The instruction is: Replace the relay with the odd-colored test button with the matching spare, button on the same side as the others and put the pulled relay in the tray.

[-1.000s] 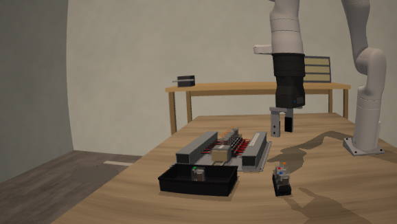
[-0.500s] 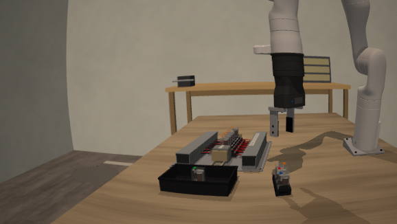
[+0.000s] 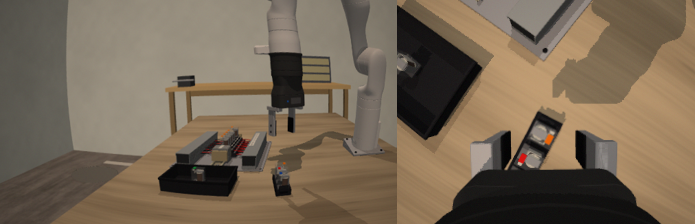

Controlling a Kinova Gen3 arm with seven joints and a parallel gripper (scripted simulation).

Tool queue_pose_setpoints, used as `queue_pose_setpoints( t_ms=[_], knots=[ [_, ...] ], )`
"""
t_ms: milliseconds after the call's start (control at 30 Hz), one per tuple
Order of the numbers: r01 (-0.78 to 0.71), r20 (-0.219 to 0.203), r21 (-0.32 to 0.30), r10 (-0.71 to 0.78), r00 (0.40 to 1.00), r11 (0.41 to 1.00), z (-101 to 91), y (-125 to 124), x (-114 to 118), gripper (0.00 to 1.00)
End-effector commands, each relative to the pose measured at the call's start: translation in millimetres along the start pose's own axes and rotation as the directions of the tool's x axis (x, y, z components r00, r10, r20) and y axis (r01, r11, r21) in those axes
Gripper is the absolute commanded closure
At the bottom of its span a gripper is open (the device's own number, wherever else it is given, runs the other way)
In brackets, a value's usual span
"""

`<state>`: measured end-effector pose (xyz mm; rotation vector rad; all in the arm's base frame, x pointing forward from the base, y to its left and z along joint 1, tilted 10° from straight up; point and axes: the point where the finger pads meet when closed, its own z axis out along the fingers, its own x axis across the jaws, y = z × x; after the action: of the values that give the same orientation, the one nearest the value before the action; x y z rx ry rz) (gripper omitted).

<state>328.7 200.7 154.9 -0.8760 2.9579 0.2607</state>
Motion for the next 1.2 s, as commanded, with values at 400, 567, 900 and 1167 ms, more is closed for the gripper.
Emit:
queue_pose_setpoints(
  t_ms=[400, 567, 900, 1167],
  knots=[
    [-0.182, 0.002, 0.000, 0.182, 0.983, 0.983, -0.2, 1.2, -0.9, 0.00],
    [-0.257, 0.001, 0.000, 0.257, 0.966, 0.966, 0.0, 1.8, -1.0, 0.00],
    [-0.388, 0.001, 0.001, 0.388, 0.922, 0.922, 0.4, 2.8, -1.2, 0.00],
    [-0.427, 0.001, 0.000, 0.427, 0.904, 0.904, 0.2, 2.3, -1.1, 0.00]
  ],
)
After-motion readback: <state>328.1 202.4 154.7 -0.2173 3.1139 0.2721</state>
